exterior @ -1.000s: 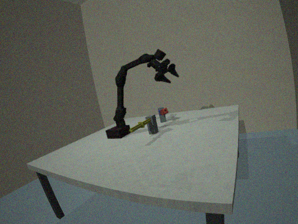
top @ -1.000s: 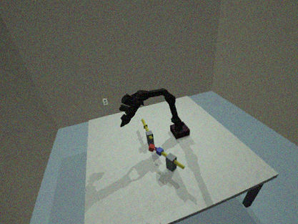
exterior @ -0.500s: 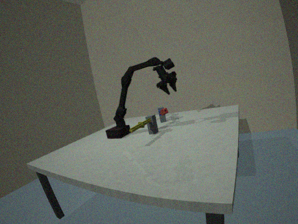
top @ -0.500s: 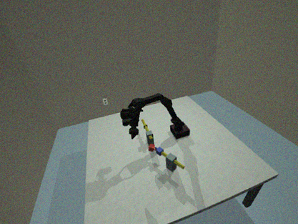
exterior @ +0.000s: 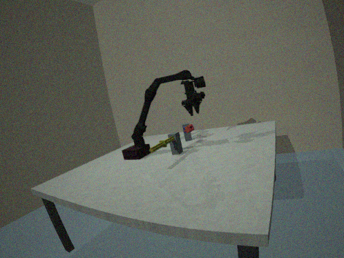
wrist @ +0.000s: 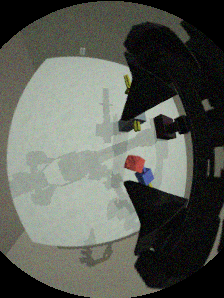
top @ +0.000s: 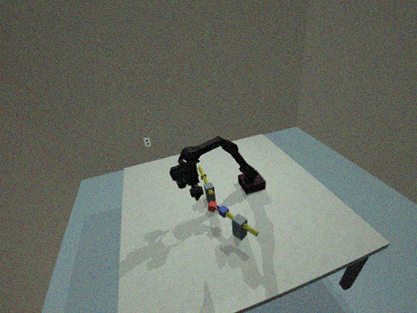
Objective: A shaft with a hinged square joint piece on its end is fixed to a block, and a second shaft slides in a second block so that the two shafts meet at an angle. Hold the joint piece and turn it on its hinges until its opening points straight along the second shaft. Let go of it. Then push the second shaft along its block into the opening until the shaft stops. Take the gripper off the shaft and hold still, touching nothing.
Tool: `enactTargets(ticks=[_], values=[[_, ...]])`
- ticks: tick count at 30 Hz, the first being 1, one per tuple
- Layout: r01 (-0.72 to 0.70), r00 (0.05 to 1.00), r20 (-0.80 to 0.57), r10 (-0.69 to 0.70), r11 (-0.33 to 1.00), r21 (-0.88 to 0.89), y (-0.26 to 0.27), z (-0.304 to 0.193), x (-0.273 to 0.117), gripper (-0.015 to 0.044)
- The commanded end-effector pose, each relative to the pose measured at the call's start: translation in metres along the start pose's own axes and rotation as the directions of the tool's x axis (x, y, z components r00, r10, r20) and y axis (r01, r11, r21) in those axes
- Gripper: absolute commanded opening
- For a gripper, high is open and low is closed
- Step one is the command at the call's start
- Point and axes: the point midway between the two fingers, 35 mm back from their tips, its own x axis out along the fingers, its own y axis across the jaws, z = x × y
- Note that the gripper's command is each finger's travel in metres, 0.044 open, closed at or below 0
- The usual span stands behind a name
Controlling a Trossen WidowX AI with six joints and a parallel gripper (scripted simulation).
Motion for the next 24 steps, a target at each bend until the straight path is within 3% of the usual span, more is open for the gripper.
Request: enactTargets(ticks=[1, 24], values=[[0.005, 1.000, 0.013, -0.006, 1.000, 0.031, 0.001, -0.001, 0.000, 0.0440], [-0.009, 0.982, 0.176, -0.064, 0.923, 0.385, 0.004, -0.006, 0.016, 0.0440]])
